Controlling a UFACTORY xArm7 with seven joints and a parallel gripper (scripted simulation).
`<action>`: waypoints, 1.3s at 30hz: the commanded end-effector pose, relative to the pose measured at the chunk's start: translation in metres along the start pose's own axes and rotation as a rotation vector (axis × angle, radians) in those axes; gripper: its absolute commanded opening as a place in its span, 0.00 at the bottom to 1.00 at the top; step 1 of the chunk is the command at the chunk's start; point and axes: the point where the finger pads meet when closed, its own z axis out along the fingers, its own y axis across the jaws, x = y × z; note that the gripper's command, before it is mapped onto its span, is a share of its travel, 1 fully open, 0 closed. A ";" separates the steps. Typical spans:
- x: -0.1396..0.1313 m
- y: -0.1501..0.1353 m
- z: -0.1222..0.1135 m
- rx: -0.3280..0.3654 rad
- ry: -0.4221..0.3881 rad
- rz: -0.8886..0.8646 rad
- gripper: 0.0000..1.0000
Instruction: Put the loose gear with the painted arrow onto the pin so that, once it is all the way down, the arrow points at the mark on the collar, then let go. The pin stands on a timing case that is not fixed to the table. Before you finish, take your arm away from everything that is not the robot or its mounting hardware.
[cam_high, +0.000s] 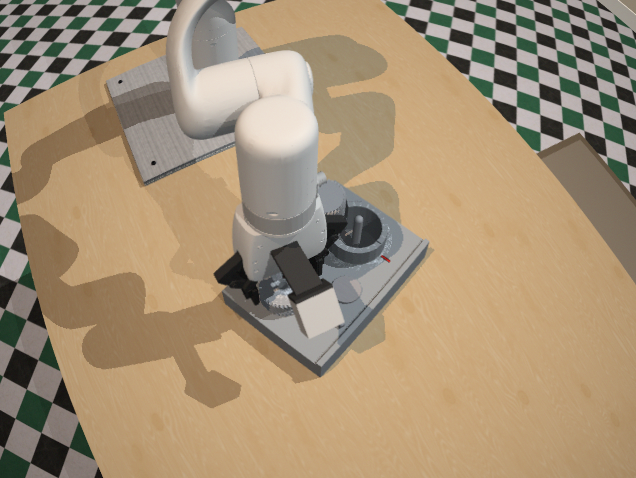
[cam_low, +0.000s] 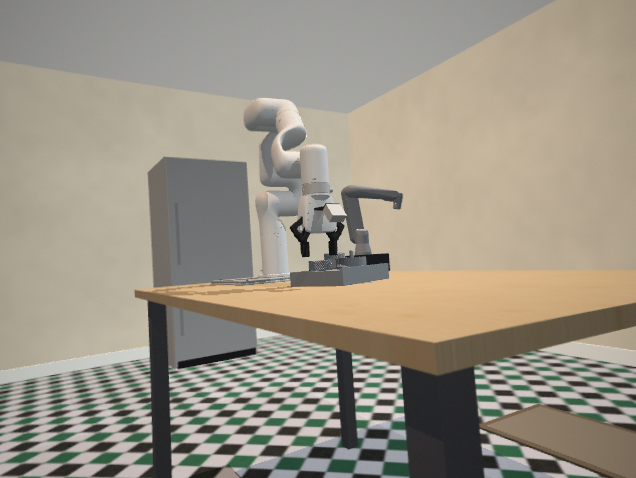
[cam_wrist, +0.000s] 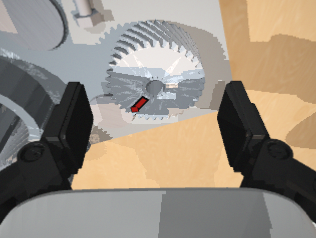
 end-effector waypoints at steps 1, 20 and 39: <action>0.002 0.000 0.002 -0.001 0.004 0.000 0.93; 0.002 0.000 0.020 -0.001 0.004 0.000 0.93; 0.002 0.000 0.032 -0.001 0.004 0.000 0.93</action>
